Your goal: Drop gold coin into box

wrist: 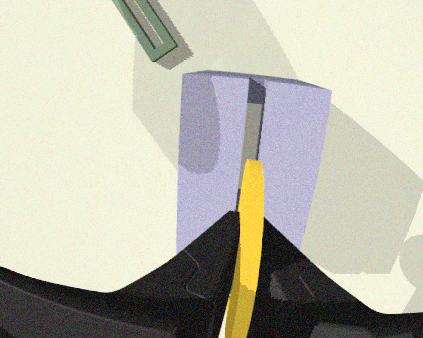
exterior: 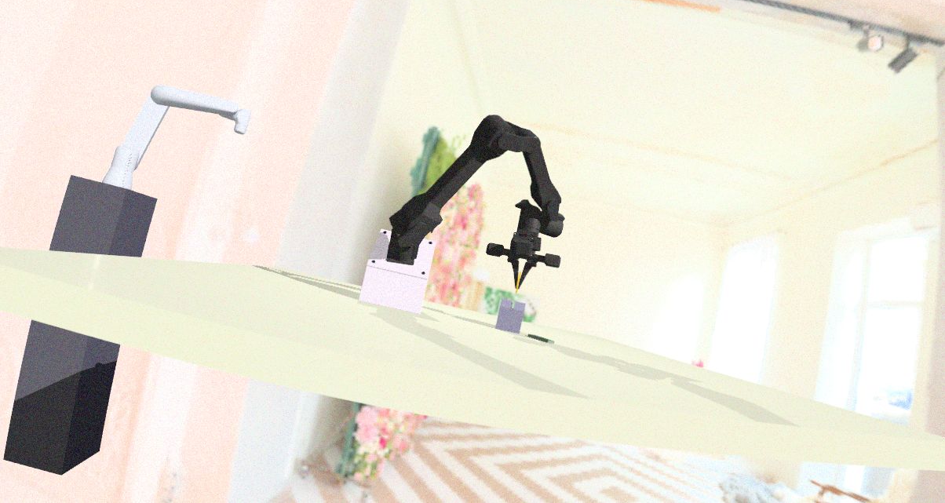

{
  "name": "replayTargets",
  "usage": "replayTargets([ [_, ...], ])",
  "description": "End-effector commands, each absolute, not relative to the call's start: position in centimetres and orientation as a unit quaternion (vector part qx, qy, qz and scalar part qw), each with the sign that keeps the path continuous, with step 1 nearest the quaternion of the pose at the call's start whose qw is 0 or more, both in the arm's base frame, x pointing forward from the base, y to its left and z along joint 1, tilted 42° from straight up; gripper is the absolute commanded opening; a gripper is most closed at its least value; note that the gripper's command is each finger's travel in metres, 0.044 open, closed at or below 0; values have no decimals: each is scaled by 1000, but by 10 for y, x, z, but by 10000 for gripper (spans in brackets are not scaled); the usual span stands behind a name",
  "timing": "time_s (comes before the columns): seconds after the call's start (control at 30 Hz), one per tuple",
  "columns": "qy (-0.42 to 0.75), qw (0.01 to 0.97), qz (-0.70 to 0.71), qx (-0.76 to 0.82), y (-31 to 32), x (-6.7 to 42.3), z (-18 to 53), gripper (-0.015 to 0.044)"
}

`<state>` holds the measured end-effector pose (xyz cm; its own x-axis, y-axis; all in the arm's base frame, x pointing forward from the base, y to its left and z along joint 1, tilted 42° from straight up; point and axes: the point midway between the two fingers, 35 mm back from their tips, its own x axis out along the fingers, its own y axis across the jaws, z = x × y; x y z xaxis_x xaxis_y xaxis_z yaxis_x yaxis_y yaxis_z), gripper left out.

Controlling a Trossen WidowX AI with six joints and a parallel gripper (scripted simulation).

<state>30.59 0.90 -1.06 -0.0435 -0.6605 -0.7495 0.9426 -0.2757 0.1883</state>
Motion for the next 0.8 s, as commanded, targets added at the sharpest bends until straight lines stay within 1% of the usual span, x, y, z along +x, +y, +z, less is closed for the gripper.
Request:
replayTargets([
  [0.0, 183, 574, -699, 387, 9, 306, -11, 0],
  [0.77, 186, 576, -698, 383, 3, 303, -16, 0],
])
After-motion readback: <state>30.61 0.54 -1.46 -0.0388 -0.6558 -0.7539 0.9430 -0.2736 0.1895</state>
